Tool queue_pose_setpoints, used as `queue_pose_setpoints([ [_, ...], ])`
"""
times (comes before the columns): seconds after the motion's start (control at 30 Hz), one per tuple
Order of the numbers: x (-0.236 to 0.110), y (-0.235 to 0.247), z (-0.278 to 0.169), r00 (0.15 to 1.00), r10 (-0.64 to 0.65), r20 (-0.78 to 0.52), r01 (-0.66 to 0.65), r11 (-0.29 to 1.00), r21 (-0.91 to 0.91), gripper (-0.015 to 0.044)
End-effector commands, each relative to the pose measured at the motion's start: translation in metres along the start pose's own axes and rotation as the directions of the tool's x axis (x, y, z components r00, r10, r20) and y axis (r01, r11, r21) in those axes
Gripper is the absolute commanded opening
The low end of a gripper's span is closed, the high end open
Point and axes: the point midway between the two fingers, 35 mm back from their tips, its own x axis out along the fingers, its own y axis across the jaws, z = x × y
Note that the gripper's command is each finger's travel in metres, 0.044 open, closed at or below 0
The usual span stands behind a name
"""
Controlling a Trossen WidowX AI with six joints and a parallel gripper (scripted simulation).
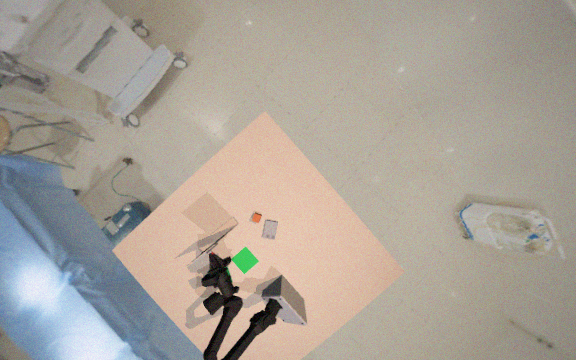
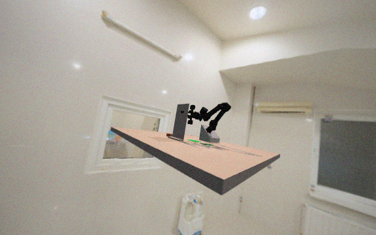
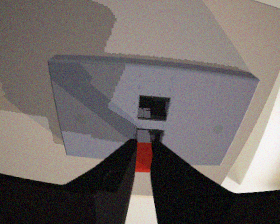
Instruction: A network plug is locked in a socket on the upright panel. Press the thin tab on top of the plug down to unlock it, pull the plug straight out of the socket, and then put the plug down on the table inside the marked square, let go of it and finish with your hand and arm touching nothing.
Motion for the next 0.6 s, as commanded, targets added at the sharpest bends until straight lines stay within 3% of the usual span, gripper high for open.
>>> queue_pose_setpoints([
  [0.0, -0.0046, -0.0002, -0.0011, 1.0, -0.001, -0.002, 0.001, 1.0, 0.003, 0.0],
  [0.57, -0.0146, 0.0, -0.0043, 1.0, 0.0, -0.003, 0.0, 1.0, 0.003, 0.0],
])
